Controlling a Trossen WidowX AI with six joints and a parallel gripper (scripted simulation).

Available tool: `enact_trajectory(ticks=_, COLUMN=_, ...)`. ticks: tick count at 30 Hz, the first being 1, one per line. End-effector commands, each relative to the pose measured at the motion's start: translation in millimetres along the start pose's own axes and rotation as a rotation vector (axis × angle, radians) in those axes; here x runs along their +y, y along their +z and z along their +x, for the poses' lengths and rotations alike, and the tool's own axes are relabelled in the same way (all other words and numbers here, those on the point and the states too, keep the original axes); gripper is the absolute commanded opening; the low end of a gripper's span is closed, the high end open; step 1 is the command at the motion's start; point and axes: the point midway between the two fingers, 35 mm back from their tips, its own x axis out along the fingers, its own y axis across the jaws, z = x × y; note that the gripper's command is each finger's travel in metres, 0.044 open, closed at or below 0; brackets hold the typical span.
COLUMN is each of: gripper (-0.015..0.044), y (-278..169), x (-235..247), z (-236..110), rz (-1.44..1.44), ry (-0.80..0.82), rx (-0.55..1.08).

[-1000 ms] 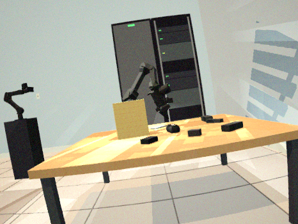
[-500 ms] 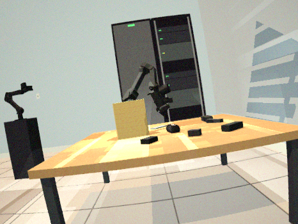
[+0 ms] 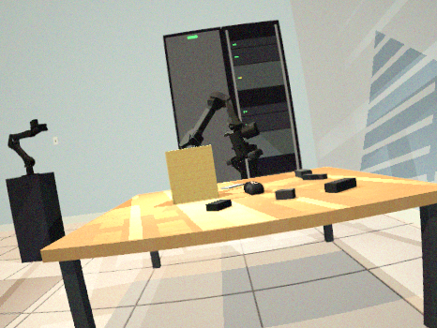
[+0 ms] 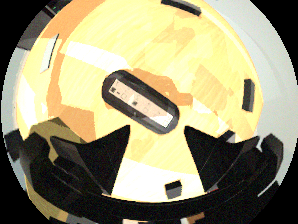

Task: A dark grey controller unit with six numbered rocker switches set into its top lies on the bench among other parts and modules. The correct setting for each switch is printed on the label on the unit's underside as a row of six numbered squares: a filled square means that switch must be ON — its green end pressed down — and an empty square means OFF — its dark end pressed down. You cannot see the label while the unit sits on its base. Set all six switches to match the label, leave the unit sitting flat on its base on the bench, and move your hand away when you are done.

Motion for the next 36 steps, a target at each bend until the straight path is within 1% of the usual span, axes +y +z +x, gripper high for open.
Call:
enact_trajectory(ticks=1, gripper=0.0420, y=-0.7, x=-13.6, z=4.5, rz=-0.372, ry=0.059, rx=0.065)
enact_trajectory(ticks=2, gripper=0.0440, y=-0.4, x=-16.1, z=5.0, rz=-0.445, ry=0.074, rx=0.073)
enact_trajectory(ticks=8, gripper=0.0440, y=1.7, x=-29.1, z=7.3, rz=-0.882, ry=0.178, rx=0.099)
enact_trajectory(ticks=10, gripper=0.0440, y=2.3, x=-31.6, z=7.5, rz=-0.976, ry=0.204, rx=0.099)
enact_trajectory(ticks=23, gripper=0.0440, y=2.3, x=-31.9, z=7.8, rz=-0.988, ry=0.207, rx=0.099)
enact_trajectory(ticks=36, gripper=0.0440, y=-0.6, x=-30.3, z=27.8, rz=-0.988, ry=0.205, rx=0.100)
